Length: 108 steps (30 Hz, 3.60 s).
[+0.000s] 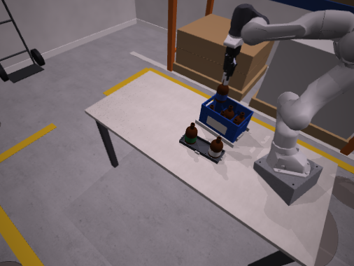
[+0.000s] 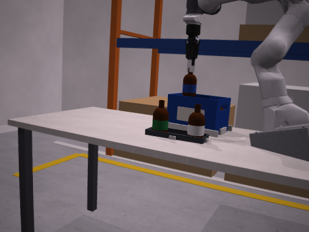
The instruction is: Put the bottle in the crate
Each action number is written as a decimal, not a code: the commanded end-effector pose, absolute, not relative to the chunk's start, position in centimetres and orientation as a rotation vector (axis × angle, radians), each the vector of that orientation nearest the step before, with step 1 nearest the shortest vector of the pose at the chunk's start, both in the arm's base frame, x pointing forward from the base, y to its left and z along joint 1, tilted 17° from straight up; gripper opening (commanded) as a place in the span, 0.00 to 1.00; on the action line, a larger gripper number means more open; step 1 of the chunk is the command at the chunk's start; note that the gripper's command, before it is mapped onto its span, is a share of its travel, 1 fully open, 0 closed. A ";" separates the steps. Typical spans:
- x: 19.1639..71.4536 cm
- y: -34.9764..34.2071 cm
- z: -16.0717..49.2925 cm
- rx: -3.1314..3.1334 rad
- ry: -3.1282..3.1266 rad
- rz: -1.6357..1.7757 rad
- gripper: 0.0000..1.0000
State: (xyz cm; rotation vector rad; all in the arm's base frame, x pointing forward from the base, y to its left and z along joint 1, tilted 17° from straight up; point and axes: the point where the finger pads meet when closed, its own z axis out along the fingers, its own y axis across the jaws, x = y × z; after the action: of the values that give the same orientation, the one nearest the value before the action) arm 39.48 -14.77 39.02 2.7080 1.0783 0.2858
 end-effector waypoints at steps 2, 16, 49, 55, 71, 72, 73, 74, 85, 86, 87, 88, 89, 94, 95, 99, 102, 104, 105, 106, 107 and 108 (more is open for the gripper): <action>39.9 -14.9 38.7 2.701 1.077 0.297 0.00; 40.2 -15.0 38.0 2.701 1.077 0.297 0.00; 40.2 -15.0 38.0 2.701 1.077 0.297 0.00; 40.2 -15.0 38.0 2.701 1.077 0.297 0.00; 40.2 -15.0 37.9 2.701 1.077 0.297 0.00; 40.2 -15.0 37.9 2.701 1.077 0.297 0.00; 40.2 -15.0 37.9 2.701 1.077 0.297 0.00; 40.2 -15.0 37.9 2.701 1.077 0.297 0.00; 40.1 -15.0 37.8 2.701 1.077 0.297 0.00; 40.1 -15.0 37.8 2.701 1.077 0.297 0.00; 40.1 -15.0 37.8 2.701 1.077 0.297 0.00; 40.1 -15.0 37.8 2.701 1.077 0.297 0.00; 40.1 -15.0 37.8 2.701 1.077 0.297 0.00; 40.1 -15.0 37.8 2.701 1.077 0.297 0.00; 40.1 -15.0 37.8 2.701 1.077 0.297 0.00; 40.1 -15.0 37.8 2.701 1.077 0.297 0.00; 40.1 -15.0 37.8 2.701 1.077 0.297 0.00; 40.1 -15.0 37.8 2.701 1.077 0.297 0.00; 40.1 -15.0 37.8 2.701 1.077 0.297 0.00; 40.1 -15.0 37.8 2.701 1.077 0.297 0.00; 40.1 -15.0 37.8 2.701 1.077 0.297 0.00; 40.1 -15.0 37.8 2.701 1.077 0.297 0.00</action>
State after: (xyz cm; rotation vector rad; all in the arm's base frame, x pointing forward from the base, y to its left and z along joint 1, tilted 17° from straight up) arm 40.03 -14.86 37.69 2.7030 1.0829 0.2904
